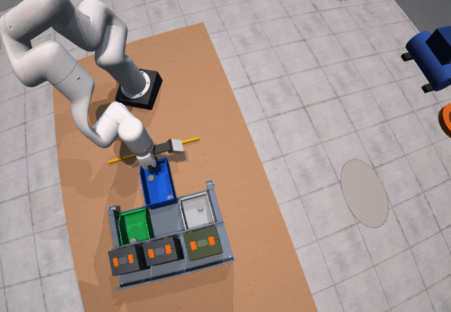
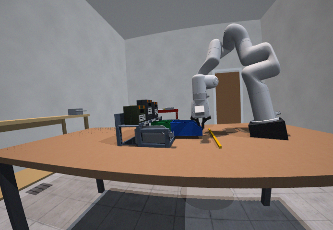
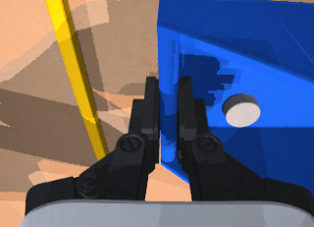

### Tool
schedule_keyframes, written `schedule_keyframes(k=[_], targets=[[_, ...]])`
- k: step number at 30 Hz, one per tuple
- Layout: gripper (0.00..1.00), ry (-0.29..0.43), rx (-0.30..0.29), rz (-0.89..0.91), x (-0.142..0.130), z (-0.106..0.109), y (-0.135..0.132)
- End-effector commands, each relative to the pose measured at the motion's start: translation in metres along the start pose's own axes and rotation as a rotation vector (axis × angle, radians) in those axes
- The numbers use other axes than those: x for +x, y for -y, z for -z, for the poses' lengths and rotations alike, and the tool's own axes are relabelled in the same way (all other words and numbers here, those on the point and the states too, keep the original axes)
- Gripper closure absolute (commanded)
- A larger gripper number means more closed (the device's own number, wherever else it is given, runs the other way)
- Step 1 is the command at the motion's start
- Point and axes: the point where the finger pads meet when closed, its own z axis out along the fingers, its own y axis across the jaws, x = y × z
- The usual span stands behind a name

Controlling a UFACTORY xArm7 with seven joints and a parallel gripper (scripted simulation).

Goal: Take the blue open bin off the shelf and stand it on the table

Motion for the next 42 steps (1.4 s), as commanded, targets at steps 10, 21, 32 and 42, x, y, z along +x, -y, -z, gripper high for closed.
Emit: schedule_keyframes(k=[10,21,32,42], targets=[[1.00,-0.001,-0.001,0.000,0.000,-0.005,-0.001],[1.00,-0.001,-0.001,0.000,0.000,-0.010,-0.001],[1.00,-0.001,-0.001,0.000,0.000,-0.016,-0.001],[1.00,-0.001,-0.001,0.000,0.000,-0.016,-0.001]])
